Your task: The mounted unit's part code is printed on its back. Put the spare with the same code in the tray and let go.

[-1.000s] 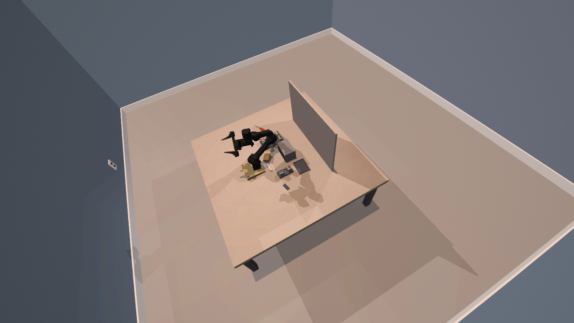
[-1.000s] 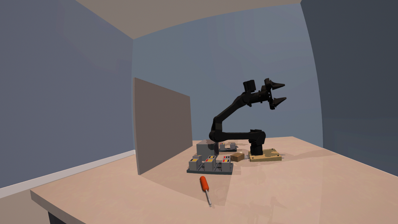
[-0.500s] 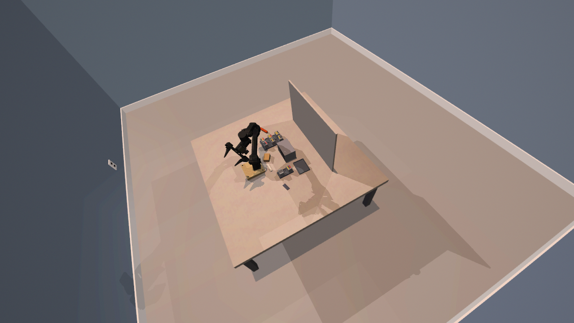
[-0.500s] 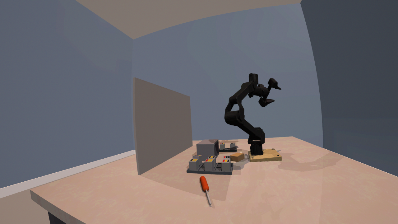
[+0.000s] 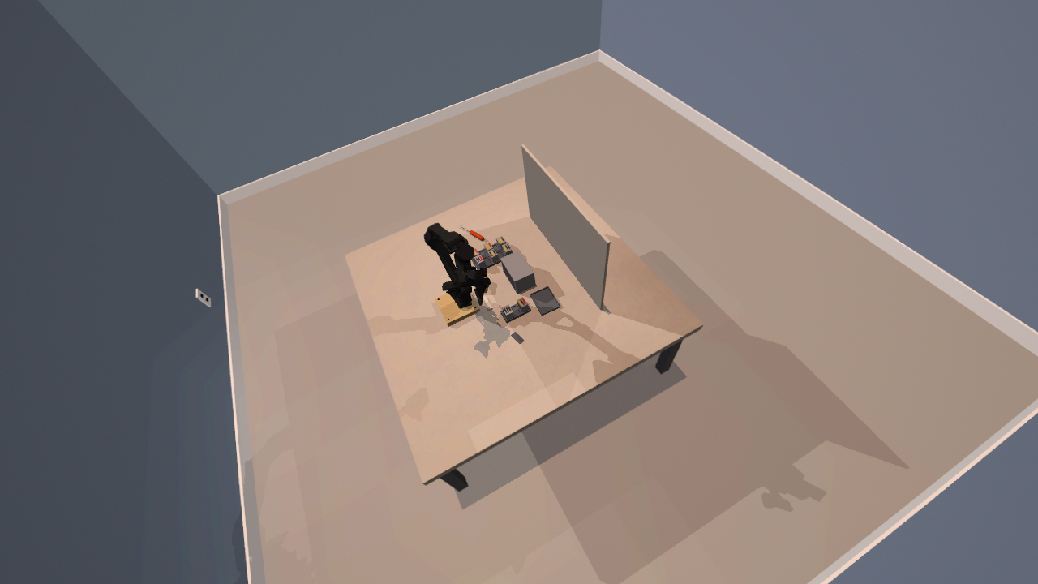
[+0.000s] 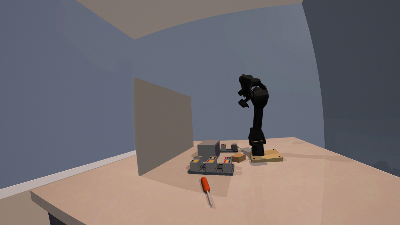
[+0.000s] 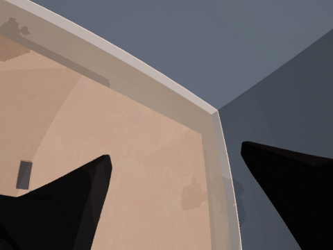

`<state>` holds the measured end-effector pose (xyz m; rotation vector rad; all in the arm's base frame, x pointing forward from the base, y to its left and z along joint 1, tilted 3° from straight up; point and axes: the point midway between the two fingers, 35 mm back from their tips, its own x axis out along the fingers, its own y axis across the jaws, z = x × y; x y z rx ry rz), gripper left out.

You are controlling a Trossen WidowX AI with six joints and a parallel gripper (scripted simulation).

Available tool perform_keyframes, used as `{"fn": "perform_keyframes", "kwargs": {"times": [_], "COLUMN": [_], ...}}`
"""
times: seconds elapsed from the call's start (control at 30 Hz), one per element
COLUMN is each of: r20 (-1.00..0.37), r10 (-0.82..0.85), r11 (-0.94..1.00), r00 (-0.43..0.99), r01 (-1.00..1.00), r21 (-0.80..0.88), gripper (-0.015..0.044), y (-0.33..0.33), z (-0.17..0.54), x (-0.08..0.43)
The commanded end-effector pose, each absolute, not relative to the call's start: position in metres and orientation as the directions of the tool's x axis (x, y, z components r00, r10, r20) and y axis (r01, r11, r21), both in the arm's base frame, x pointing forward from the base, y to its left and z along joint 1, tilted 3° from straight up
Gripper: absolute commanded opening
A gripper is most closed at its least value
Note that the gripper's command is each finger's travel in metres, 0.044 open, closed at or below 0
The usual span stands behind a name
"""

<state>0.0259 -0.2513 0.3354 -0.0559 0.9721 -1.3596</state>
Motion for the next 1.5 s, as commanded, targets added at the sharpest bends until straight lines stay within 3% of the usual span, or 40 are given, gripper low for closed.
{"fn": "perform_keyframes", "kwargs": {"times": [0.0, 0.33, 0.73, 1.0, 1.47], "r20": [-0.644, -0.802, -0.933, -0.984, -0.985], "r10": [-0.757, -0.469, -0.122, 0.047, 0.052], "r11": [0.508, 0.862, 0.993, 0.99, 0.989], "r00": [0.111, 0.371, 0.338, 0.174, 0.165], "r01": [0.72, 0.389, 0.05, -0.137, -0.144], "r21": [-0.472, -0.324, -0.112, 0.023, 0.028], "gripper": [0.044, 0.044, 0.044, 0.044, 0.044], "y": [-0.253, -0.194, -0.068, 0.043, 0.048], "z": [0.329, 0.305, 0.273, 0.245, 0.244], "x": [0.098, 0.238, 0.333, 0.355, 0.355]}}
